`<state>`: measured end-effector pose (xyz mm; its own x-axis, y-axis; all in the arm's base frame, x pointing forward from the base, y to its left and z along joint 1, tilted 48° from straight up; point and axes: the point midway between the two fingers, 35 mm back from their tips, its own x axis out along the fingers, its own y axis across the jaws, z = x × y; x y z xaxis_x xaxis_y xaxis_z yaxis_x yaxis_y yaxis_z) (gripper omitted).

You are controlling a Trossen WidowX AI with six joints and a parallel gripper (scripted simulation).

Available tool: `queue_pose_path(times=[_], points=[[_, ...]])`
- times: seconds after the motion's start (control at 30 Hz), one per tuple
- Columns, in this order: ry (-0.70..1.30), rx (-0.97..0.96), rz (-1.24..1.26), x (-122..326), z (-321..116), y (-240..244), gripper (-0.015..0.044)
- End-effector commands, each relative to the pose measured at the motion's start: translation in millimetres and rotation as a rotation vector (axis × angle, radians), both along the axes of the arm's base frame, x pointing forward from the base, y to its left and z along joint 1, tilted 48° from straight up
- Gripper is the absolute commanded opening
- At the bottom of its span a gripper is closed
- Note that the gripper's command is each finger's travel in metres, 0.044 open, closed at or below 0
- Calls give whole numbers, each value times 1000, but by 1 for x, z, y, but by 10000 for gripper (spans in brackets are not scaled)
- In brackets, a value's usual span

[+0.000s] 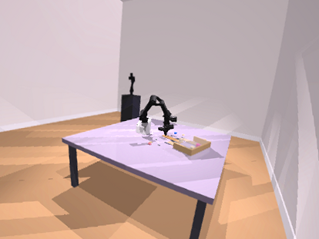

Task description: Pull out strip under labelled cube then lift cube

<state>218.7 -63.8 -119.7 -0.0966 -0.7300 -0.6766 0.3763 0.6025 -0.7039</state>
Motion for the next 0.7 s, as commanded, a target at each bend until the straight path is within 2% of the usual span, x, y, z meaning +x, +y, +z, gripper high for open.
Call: queue_pose_path(times=[0.0, 0.17, 0.33, 0.5, 0.67], points=[[26, 4, -12, -10, -2, -2, 0], [26, 4, -12, -10, -2, -2, 0], [23, 7, -11, 6, 26, 29, 0], [24, 6, -12, 6, 28, 31, 0], [-55, -6, -85, 28, 33, 22, 131]])
